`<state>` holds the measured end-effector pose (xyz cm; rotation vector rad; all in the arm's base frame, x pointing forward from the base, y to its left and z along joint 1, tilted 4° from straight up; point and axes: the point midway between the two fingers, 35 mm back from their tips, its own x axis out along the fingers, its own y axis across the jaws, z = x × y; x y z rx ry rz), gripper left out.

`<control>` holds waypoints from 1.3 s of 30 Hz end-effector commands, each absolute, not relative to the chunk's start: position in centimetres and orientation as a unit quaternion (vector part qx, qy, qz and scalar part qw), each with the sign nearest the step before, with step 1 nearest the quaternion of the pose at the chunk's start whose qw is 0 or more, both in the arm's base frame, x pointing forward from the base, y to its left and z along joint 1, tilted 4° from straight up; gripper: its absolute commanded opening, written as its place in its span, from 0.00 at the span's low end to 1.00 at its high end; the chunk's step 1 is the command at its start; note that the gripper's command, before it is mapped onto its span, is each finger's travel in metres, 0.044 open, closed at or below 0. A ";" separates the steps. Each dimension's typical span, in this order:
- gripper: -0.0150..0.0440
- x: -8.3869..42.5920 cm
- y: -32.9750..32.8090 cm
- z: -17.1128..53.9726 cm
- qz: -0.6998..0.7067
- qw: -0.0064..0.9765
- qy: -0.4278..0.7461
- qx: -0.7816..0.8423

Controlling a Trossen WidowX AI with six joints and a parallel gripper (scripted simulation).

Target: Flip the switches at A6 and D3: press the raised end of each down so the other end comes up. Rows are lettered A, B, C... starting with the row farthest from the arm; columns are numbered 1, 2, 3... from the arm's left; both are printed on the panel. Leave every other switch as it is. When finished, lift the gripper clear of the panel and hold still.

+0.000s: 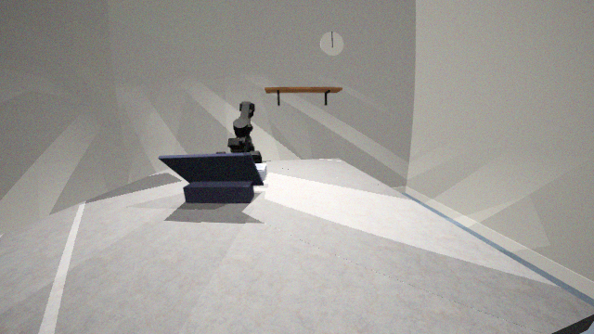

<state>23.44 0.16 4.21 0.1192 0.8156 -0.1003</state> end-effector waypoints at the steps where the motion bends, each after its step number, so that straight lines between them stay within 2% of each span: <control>1: 0.25 23.3 0.2 4.0 -0.047 0.914 0.398 0.056; 39: 0.25 23.7 0.2 3.6 -0.047 0.914 0.398 0.056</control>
